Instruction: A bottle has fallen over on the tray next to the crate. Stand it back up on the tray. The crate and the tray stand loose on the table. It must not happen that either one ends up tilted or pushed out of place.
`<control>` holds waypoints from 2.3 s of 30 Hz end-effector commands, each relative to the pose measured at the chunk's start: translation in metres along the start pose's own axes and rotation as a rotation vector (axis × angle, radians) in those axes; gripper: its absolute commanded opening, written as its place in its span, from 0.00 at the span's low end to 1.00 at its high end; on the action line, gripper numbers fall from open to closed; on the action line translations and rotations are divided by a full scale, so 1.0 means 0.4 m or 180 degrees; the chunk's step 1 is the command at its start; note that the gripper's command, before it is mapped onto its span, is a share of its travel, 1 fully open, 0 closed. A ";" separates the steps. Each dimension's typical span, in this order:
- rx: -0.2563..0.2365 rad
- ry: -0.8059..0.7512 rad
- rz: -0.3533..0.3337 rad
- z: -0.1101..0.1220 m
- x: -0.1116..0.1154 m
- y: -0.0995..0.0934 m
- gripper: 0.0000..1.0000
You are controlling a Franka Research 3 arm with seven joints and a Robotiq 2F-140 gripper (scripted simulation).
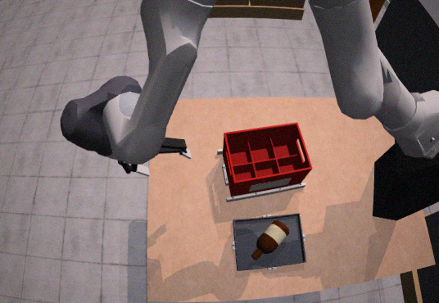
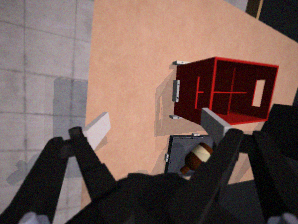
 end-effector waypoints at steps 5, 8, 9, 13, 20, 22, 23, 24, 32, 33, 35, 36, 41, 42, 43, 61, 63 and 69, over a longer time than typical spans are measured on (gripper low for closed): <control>-0.0379 -0.1262 0.0402 0.001 0.131 0.033 1.00; -0.0415 -0.1371 0.0435 0.003 0.132 0.034 1.00; -0.0415 -0.1371 0.0435 0.003 0.132 0.034 1.00; -0.0415 -0.1371 0.0435 0.003 0.132 0.034 1.00; -0.0415 -0.1371 0.0435 0.003 0.132 0.034 1.00; -0.0415 -0.1371 0.0435 0.003 0.132 0.034 1.00; -0.0415 -0.1371 0.0435 0.003 0.132 0.034 1.00; -0.0415 -0.1371 0.0435 0.003 0.132 0.034 1.00; -0.0510 -0.1975 0.0601 0.027 0.221 0.057 1.00; -0.0510 -0.1975 0.0601 0.027 0.221 0.057 1.00; -0.0510 -0.1975 0.0601 0.027 0.221 0.057 1.00; -0.0510 -0.1975 0.0601 0.027 0.221 0.057 1.00; -0.0510 -0.1975 0.0601 0.027 0.221 0.057 1.00; -0.0510 -0.1975 0.0601 0.027 0.221 0.057 1.00; -0.0510 -0.1975 0.0601 0.027 0.221 0.057 1.00; -0.0600 -0.2585 0.0748 0.061 0.310 0.081 1.00; -0.0683 -0.3186 0.0875 0.103 0.397 0.105 1.00; -0.0683 -0.3186 0.0875 0.103 0.397 0.105 1.00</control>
Point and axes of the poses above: the point where the finger pads meet when closed, its own y axis out along the fingers, its own z axis across the jaws, x = y × z, the point moved 7 cm from there along -y, back along the fingers
